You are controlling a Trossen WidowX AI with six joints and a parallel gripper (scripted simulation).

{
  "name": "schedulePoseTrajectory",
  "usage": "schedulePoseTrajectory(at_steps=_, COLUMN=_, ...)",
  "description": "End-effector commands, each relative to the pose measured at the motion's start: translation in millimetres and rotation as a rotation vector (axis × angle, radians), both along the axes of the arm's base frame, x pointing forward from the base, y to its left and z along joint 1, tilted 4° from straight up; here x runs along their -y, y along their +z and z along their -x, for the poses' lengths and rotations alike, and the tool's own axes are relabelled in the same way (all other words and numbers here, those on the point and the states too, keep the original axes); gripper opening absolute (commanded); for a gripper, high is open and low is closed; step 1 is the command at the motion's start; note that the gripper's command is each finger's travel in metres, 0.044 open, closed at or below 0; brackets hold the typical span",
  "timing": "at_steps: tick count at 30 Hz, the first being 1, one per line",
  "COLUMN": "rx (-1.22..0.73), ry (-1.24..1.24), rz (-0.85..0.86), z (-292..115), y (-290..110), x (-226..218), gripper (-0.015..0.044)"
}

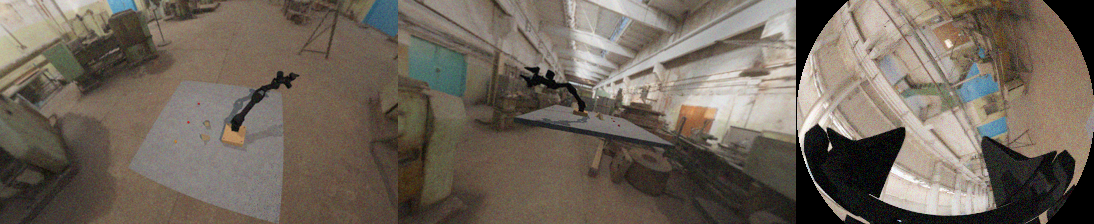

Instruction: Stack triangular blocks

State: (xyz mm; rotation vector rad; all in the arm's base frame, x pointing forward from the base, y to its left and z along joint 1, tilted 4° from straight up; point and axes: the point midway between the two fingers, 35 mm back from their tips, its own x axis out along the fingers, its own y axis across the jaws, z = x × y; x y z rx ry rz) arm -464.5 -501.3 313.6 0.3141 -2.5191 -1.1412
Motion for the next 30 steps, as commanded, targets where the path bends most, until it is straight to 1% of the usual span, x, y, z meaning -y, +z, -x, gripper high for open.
schedulePoseTrajectory(at_steps=1, rx=0.001, ry=0.004, rz=-0.006, z=-2, y=-1, x=2, gripper=0.0426)
schedulePoseTrajectory(at_steps=2, rx=0.003, ry=0.017, rz=-0.023, z=-8, y=-2, x=8, gripper=0.044)
schedulePoseTrajectory(at_steps=6, rx=0.01, ry=0.116, rz=-0.154, z=-58, y=-14, x=51, gripper=0.044)
schedulePoseTrajectory(at_steps=10, rx=0.007, ry=0.203, rz=-0.264, z=-104, y=-25, x=83, gripper=0.044)
schedulePoseTrajectory(at_steps=17, rx=-0.031, ry=0.401, rz=-0.492, z=-215, y=-50, x=137, gripper=0.044)
schedulePoseTrajectory(at_steps=23, rx=-0.098, ry=0.572, rz=-0.676, z=-315, y=-69, x=164, gripper=0.044)
schedulePoseTrajectory(at_steps=30, rx=-0.215, ry=0.773, rz=-0.877, z=-434, y=-91, x=171, gripper=0.044)
